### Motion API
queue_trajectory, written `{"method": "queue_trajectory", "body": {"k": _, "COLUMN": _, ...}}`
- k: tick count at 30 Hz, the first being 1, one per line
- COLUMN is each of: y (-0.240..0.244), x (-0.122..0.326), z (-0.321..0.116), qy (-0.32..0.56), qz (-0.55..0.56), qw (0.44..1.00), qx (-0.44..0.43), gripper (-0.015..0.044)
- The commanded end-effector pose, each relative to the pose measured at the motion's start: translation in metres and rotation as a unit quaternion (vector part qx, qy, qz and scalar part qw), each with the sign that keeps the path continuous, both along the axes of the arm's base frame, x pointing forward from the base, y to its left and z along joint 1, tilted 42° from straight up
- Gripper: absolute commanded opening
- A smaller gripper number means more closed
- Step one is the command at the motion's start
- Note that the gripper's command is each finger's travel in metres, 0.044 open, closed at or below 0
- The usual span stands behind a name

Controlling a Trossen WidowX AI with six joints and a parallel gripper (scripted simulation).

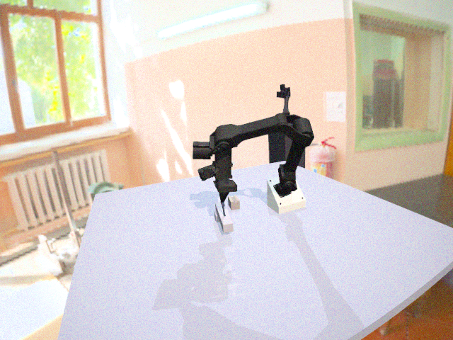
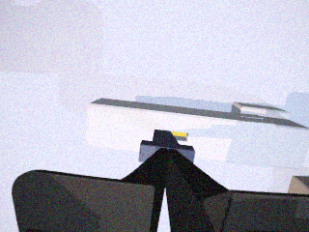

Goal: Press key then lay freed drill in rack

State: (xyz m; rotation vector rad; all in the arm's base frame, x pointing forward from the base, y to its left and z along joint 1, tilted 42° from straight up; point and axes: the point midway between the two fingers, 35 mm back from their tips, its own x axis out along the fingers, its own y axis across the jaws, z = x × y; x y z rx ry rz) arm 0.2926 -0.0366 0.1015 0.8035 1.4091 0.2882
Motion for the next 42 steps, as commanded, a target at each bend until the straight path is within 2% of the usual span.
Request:
{"method": "queue_trajectory", "body": {"k": 1, "y": 0.02, "x": -0.002, "z": -0.016, "qy": 0.022, "qz": 0.025, "qw": 0.999, "qx": 0.014, "gripper": 0.0}}
{"method": "queue_trajectory", "body": {"k": 8, "y": 0.023, "x": -0.001, "z": -0.018, "qy": 0.022, "qz": 0.025, "qw": 0.999, "qx": 0.014, "gripper": 0.0}}
{"method": "queue_trajectory", "body": {"k": 12, "y": 0.009, "x": 0.0, "z": -0.005, "qy": 0.022, "qz": 0.024, "qw": 0.999, "qx": 0.013, "gripper": 0.0105}}
{"method": "queue_trajectory", "body": {"k": 18, "y": -0.033, "x": -0.005, "z": 0.039, "qy": 0.023, "qz": 0.025, "qw": 0.999, "qx": 0.013, "gripper": 0.0263}}
{"method": "queue_trajectory", "body": {"k": 22, "y": -0.03, "x": -0.002, "z": 0.032, "qy": 0.012, "qz": 0.023, "qw": 1.0, "qx": 0.009, "gripper": 0.0368}}
{"method": "queue_trajectory", "body": {"k": 25, "y": -0.04, "x": -0.001, "z": 0.011, "qy": -0.048, "qz": 0.095, "qw": 0.994, "qx": -0.007, "gripper": 0.044}}
{"method": "queue_trajectory", "body": {"k": 29, "y": -0.056, "x": -0.004, "z": -0.027, "qy": -0.15, "qz": 0.22, "qw": 0.963, "qx": -0.033, "gripper": 0.044}}
{"method": "queue_trajectory", "body": {"k": 34, "y": -0.071, "x": -0.014, "z": -0.074, "qy": -0.272, "qz": 0.367, "qw": 0.887, "qx": -0.063, "gripper": 0.044}}
{"method": "queue_trajectory", "body": {"k": 42, "y": -0.08, "x": -0.028, "z": -0.114, "qy": -0.372, "qz": 0.485, "qw": 0.787, "qx": -0.085, "gripper": 0.044}}
